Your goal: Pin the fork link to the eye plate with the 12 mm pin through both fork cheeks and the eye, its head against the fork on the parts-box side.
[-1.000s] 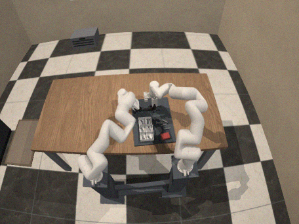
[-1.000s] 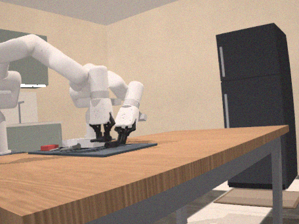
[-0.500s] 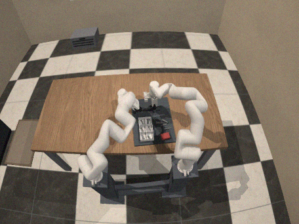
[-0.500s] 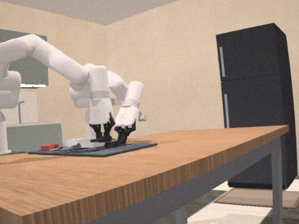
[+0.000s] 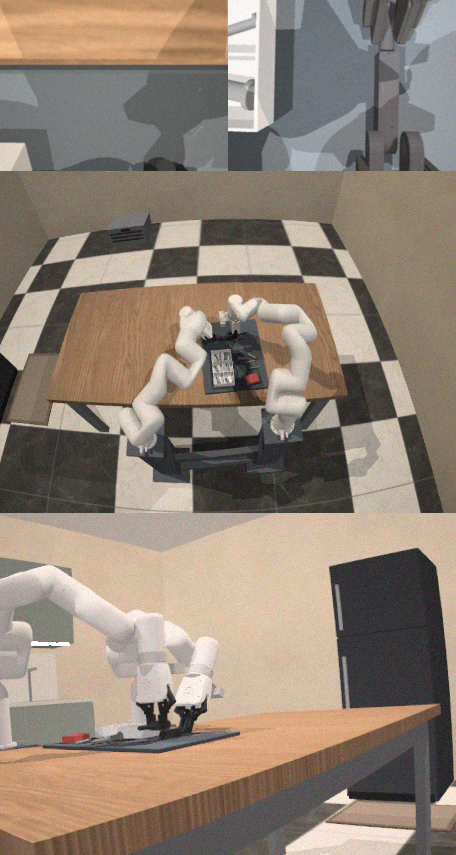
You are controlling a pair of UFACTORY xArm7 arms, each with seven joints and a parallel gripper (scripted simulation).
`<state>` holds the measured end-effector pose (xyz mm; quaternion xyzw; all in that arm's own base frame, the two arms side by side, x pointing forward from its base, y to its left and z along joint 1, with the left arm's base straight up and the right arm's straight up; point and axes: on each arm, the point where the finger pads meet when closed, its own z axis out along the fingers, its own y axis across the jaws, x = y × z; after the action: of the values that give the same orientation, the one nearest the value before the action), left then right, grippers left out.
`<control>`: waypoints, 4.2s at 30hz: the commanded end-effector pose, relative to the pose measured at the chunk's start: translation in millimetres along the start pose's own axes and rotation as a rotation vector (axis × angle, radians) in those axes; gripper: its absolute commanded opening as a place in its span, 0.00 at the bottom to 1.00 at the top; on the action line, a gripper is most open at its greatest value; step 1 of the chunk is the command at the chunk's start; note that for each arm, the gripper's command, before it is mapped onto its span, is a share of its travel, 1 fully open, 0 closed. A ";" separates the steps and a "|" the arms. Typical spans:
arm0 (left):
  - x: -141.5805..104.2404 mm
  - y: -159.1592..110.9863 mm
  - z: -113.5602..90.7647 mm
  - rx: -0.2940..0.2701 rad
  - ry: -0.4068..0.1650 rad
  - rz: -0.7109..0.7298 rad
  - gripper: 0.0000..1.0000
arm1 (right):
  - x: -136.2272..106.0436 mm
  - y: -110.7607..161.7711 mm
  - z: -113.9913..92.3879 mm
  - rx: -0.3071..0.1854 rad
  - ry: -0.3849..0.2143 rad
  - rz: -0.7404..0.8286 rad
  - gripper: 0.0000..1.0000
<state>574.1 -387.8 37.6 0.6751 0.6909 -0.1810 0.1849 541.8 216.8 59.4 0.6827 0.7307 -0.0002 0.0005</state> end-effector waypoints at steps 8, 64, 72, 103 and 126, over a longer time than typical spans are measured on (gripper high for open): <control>-1.7 1.2 -2.0 -0.003 -0.002 0.002 0.00 | 0.8 1.7 -2.6 -0.006 0.002 0.000 0.00; -1.7 1.2 -2.0 -0.003 -0.002 0.002 0.00 | 0.8 1.7 4.5 -0.006 0.002 0.000 0.00; -1.7 1.2 -2.0 -0.003 -0.002 0.002 0.00 | 0.8 1.7 5.6 -0.006 0.002 0.000 0.00; -1.7 1.2 -2.0 -0.003 -0.002 0.002 0.00 | 0.8 1.7 6.5 -0.006 0.002 0.000 0.00; -1.7 1.2 -2.0 -0.003 -0.002 0.002 0.00 | 0.8 1.7 8.8 -0.006 0.002 0.000 0.00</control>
<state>574.1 -387.8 37.6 0.6751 0.6909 -0.1810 0.1849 541.8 216.8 48.9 0.6827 0.7307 -0.0002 0.0005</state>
